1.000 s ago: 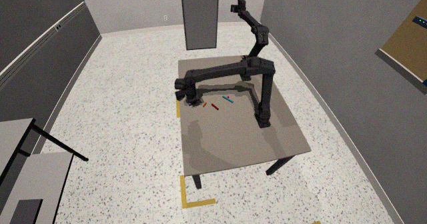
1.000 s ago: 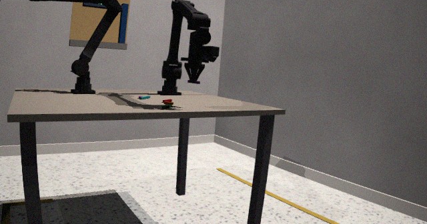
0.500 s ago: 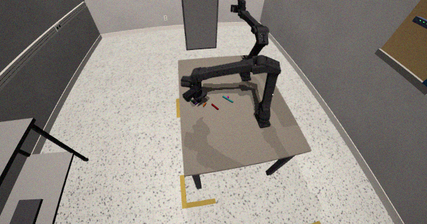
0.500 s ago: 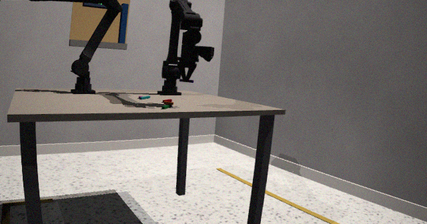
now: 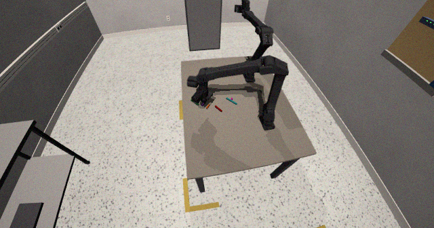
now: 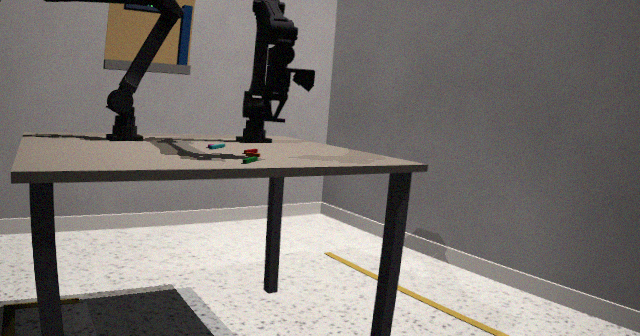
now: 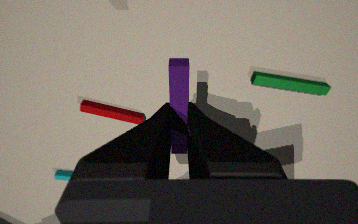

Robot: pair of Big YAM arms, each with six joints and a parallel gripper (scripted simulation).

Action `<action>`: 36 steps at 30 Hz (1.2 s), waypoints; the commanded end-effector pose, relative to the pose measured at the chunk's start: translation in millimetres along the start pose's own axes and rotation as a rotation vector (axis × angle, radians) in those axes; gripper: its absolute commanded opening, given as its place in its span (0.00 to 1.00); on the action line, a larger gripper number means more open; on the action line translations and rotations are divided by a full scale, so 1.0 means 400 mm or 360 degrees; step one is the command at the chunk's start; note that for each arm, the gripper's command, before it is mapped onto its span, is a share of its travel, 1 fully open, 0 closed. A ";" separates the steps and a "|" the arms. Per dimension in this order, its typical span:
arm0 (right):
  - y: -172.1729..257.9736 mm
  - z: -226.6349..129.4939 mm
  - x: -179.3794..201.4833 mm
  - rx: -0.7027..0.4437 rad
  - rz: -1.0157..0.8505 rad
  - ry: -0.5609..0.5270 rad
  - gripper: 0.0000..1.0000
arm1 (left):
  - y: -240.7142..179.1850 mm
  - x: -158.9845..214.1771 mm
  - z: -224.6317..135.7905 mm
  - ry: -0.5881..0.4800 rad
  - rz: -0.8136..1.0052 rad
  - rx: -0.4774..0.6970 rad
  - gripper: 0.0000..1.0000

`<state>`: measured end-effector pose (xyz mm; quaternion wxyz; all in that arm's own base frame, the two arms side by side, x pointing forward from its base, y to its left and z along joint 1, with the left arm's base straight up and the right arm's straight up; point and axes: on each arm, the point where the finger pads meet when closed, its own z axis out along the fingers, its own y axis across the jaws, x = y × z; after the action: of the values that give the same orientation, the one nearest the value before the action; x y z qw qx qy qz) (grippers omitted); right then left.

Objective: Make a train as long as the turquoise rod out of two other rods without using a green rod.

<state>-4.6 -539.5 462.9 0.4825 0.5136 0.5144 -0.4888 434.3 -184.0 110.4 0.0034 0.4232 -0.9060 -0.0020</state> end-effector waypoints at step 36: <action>0.007 0.008 -0.095 -0.0006 0.0011 -0.0090 1.00 | -0.015 0.001 0.208 -0.0011 -0.0036 0.0017 0.04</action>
<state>-4.6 -539.5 462.9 0.4825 0.5136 0.5144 -0.4888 431.0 -182.4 27.9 0.0086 0.4324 -0.9016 -0.0081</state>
